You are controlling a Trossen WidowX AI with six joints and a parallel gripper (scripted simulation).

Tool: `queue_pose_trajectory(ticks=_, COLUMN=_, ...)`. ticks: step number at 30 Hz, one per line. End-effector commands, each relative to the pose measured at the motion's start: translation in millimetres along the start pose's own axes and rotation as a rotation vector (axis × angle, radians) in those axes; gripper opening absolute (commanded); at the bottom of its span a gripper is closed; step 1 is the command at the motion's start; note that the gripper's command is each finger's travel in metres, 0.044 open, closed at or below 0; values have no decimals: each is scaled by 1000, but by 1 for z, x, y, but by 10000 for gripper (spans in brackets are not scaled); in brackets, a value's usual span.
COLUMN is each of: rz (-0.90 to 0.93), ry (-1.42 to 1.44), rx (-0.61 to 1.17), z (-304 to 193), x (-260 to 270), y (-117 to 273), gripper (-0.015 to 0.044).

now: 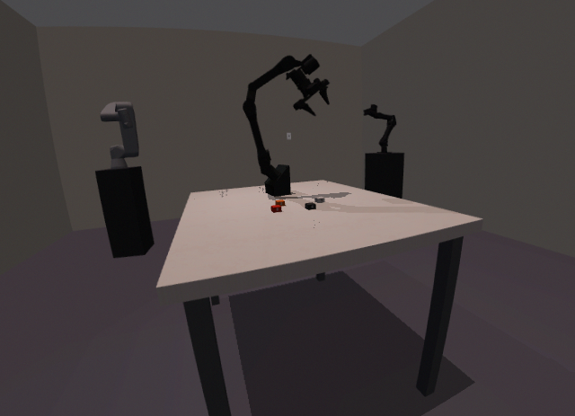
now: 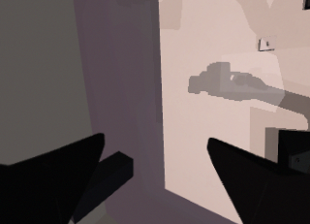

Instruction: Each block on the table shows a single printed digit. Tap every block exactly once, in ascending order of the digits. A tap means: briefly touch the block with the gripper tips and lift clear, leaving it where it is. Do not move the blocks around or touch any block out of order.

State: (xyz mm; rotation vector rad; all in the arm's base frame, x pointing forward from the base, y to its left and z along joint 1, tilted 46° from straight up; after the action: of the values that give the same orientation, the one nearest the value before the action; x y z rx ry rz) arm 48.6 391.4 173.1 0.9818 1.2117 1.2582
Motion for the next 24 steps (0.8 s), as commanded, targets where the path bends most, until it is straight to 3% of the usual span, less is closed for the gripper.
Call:
queue_pose_trajectory(ticks=1, rz=-57, ry=11, rx=-69, z=60, x=-32, y=-9, gripper=400)
queue_pose_trajectory(ticks=13, rz=-328, ry=49, rx=-157, z=184, x=-164, y=-37, gripper=400)
queue_pose_trajectory(ticks=24, rz=-644, ry=108, rx=-46, z=224, x=-319, y=-53, gripper=400)
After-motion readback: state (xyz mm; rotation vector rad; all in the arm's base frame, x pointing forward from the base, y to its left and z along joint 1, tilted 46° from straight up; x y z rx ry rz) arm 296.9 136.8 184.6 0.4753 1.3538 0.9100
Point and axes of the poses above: the point midway between the two fingers, 35 mm back from their tips, its own y axis back along the fingers, its own x axis across the jaws, z = x × y, the point moved 5 cm from there along y, back along the fingers, and after that the axes turned 2 degrees about -y, right-handed, at the moved point
